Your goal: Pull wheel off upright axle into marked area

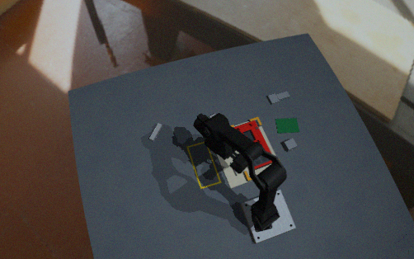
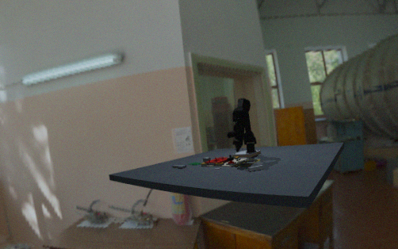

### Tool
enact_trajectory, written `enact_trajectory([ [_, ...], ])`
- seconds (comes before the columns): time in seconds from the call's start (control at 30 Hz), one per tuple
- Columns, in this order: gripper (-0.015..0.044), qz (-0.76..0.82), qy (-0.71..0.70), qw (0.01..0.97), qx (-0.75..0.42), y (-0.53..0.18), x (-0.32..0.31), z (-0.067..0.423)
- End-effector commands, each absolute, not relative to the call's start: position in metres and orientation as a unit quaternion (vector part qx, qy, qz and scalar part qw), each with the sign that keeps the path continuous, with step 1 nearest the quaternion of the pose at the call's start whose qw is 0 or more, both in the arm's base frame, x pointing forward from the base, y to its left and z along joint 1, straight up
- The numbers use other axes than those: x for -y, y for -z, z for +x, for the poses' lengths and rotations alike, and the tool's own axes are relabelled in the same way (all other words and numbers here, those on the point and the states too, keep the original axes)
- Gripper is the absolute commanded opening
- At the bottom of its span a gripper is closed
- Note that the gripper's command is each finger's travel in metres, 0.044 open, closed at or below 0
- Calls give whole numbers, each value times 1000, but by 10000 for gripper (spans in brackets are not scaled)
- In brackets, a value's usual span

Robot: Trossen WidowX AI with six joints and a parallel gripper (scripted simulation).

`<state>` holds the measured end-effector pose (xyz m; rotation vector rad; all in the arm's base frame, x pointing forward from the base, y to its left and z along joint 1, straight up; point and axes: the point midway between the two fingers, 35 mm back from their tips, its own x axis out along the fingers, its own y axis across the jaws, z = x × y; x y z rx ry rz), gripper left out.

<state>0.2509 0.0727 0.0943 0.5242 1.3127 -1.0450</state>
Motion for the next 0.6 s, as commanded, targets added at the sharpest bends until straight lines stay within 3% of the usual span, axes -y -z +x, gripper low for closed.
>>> enact_trajectory([
  [0.0, 300, 84, 165, 694, -696, -116, -83, 319],
  [0.33, 300, -25, -26, 718, -695, -133, -82, 357],
  [0.57, 300, -35, -42, 720, -692, -135, -81, 361],
])
